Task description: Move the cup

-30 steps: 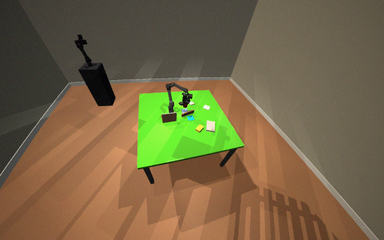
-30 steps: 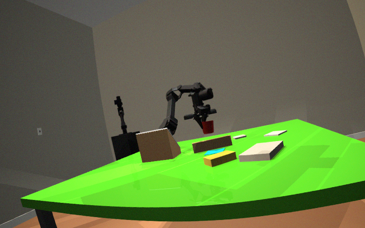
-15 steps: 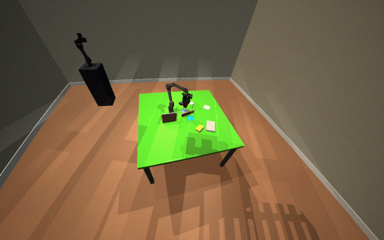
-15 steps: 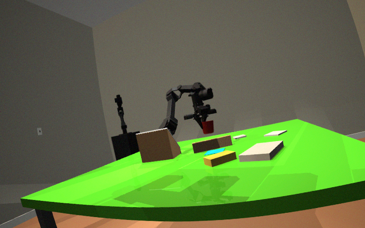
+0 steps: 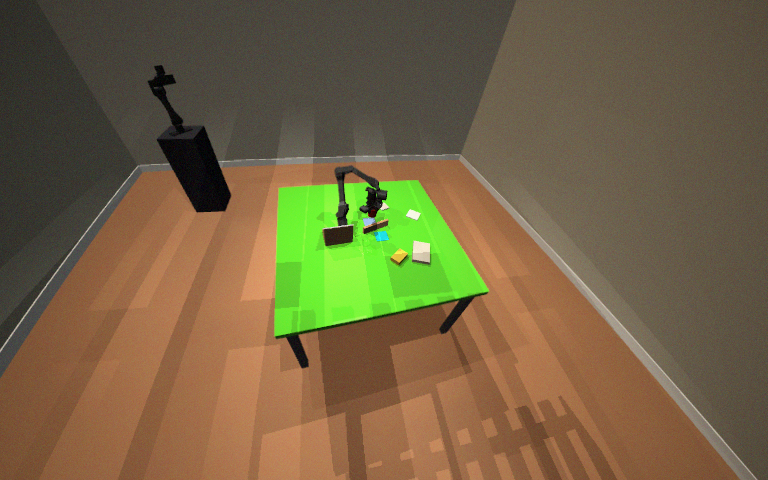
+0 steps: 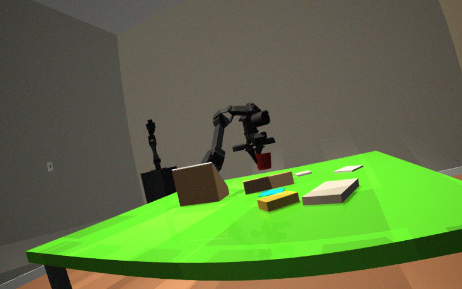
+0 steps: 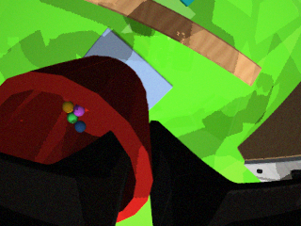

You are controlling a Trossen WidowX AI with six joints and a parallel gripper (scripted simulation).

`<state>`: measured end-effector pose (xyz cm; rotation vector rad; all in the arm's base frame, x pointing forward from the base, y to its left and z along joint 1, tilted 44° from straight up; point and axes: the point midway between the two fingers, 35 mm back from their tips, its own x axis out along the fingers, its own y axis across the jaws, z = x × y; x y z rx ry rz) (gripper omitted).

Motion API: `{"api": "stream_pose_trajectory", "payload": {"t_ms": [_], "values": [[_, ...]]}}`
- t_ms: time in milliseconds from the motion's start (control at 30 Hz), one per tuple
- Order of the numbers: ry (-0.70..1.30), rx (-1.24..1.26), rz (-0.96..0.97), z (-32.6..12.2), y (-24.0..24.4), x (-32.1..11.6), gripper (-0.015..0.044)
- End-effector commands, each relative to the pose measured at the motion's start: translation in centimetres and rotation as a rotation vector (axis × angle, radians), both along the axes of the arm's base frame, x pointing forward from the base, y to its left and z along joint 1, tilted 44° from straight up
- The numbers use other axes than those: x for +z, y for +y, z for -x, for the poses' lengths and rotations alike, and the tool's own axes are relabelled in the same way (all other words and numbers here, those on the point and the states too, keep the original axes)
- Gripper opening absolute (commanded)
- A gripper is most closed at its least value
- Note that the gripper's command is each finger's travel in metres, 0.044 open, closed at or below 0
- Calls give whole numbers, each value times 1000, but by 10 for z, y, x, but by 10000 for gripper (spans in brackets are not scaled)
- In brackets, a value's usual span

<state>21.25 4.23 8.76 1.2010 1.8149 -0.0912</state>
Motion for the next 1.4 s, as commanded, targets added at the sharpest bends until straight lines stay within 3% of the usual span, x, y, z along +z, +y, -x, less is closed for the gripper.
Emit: {"api": "stream_pose_trajectory", "payload": {"t_ms": [0,1367], "values": [[-1,4,6,-3,-6,-6,0],[-3,6,10,-33,-62,-58,0]]}}
